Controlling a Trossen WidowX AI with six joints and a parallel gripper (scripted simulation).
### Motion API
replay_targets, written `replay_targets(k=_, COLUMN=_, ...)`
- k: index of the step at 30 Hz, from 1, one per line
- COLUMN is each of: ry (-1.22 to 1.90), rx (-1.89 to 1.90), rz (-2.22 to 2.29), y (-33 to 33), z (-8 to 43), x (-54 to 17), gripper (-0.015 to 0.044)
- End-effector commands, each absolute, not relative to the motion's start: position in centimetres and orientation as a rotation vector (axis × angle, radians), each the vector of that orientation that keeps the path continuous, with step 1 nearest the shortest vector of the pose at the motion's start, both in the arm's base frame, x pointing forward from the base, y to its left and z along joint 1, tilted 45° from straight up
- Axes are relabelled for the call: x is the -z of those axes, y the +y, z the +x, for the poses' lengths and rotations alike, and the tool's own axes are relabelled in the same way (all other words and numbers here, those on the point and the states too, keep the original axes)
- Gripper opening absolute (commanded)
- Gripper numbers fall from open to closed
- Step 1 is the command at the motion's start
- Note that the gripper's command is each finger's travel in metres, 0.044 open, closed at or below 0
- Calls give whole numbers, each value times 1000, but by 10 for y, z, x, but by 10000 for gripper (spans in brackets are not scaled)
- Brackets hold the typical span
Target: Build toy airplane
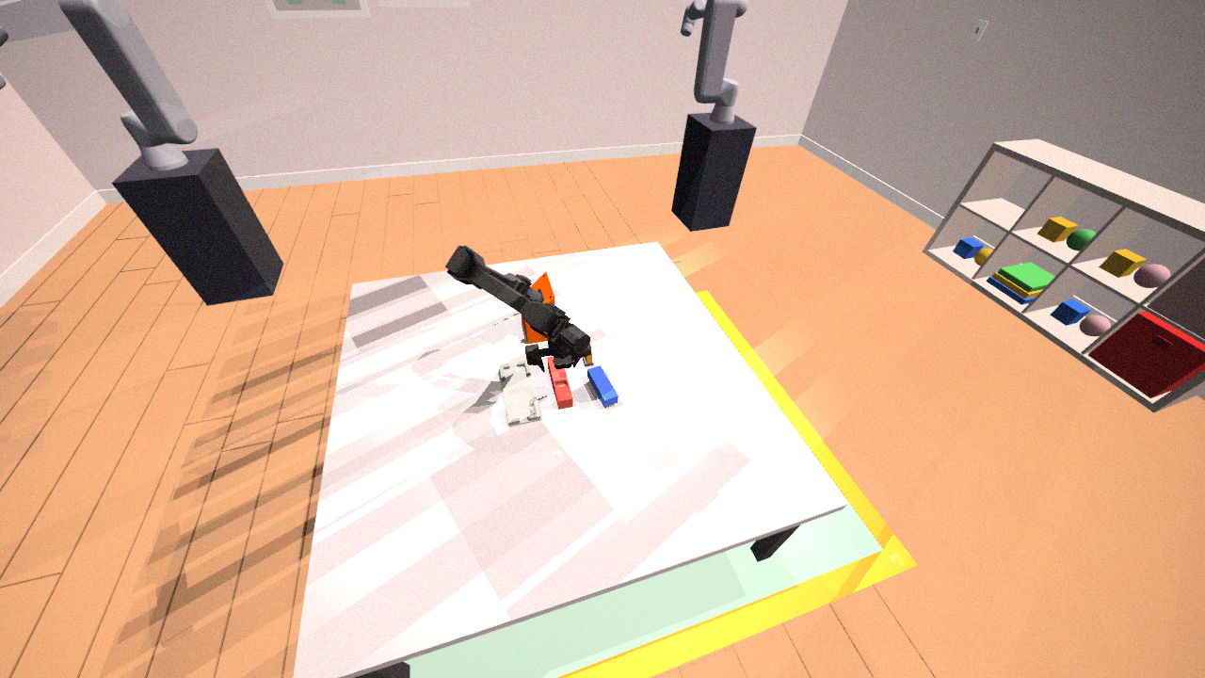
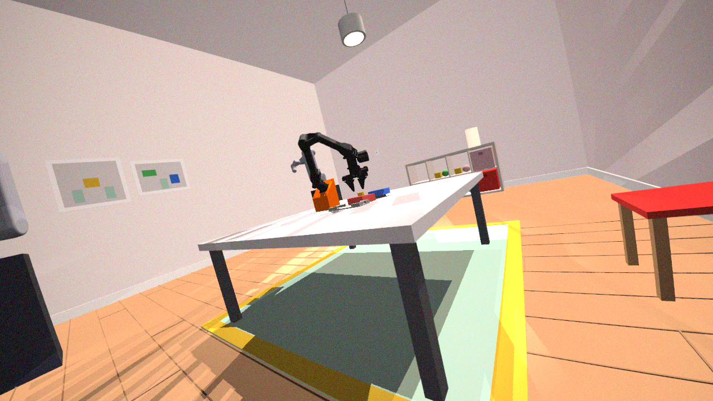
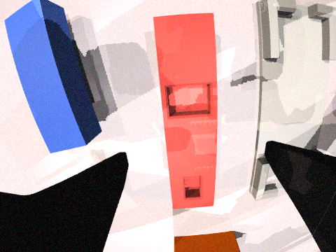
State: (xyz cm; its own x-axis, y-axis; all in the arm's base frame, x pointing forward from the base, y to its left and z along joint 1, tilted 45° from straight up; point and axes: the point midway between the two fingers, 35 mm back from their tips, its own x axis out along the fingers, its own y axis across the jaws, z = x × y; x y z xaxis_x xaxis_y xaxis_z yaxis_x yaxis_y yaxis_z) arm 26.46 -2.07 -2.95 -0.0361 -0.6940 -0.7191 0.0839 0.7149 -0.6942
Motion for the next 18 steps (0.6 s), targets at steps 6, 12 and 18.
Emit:
replay_targets(k=6, ry=1482, rx=669, rz=-541, y=-36, z=264, x=46, gripper=440)
replay_targets(k=12, ry=1482, rx=669, rz=-541, y=-40, z=264, x=51, gripper=440)
replay_targets(k=18, ry=1482, rx=669, rz=-541, y=-47, z=264, x=58, gripper=440)
